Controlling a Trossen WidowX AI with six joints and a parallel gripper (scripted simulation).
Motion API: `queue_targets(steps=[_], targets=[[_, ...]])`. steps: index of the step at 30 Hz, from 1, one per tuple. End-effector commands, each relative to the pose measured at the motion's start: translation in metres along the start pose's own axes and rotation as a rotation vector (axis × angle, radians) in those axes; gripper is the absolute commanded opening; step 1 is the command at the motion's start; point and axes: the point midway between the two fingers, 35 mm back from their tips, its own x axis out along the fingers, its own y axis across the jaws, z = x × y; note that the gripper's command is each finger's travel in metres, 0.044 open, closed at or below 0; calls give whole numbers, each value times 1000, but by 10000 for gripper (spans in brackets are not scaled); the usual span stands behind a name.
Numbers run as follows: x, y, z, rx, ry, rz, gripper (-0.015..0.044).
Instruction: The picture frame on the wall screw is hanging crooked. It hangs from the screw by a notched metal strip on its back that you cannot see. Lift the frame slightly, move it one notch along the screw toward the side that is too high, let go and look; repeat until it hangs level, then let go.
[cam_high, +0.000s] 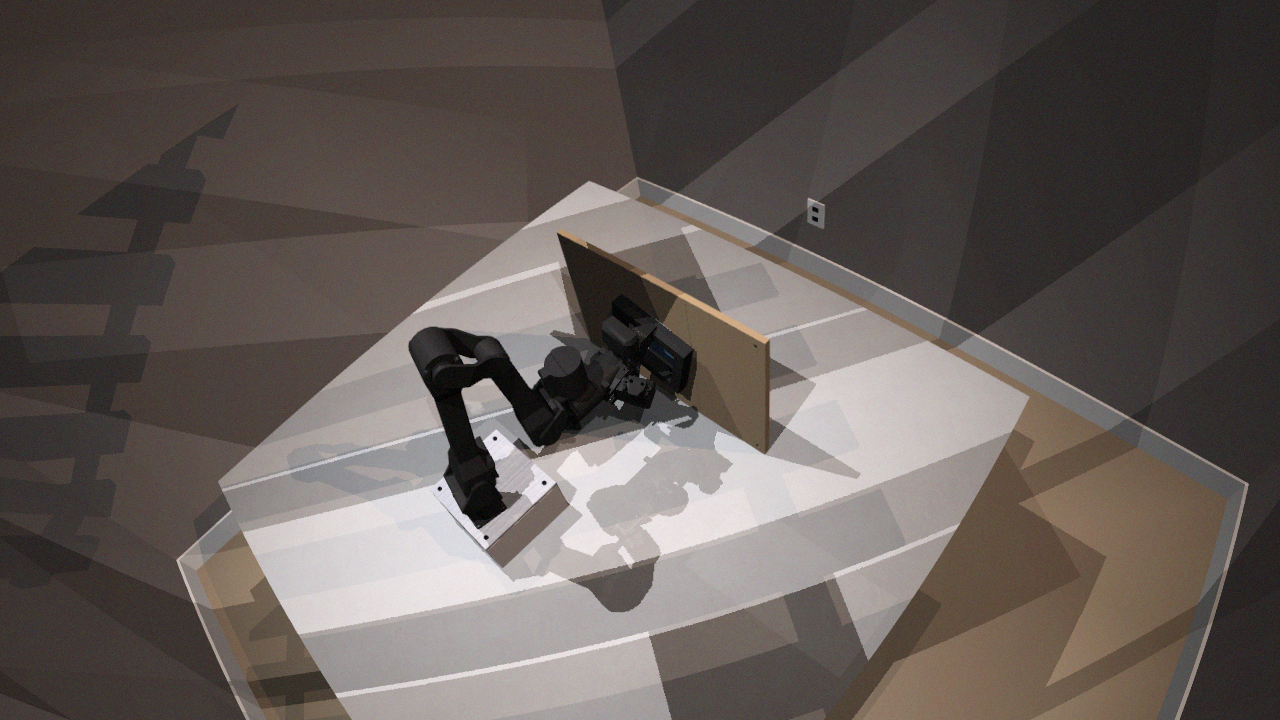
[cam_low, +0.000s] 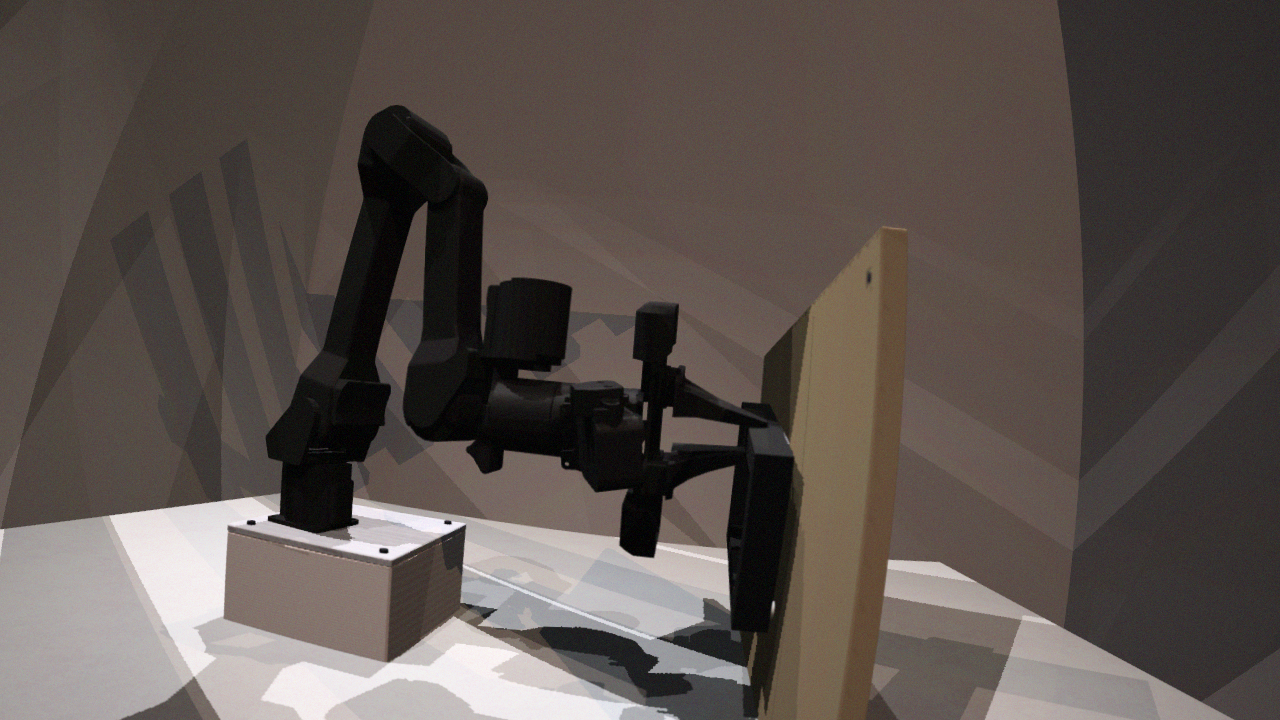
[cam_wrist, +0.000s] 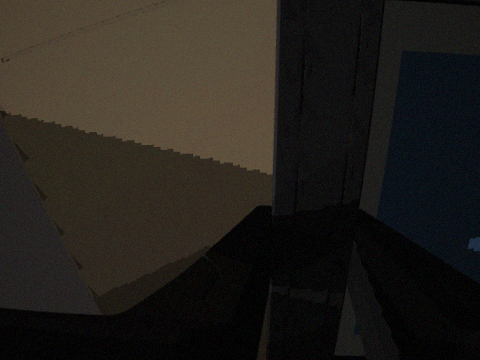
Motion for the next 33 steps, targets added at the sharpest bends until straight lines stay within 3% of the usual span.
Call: queue_targets(steps=[1, 33], targets=[[0, 0, 0, -21, -1, -2, 0], [0, 2, -1, -189, -1, -3, 0]])
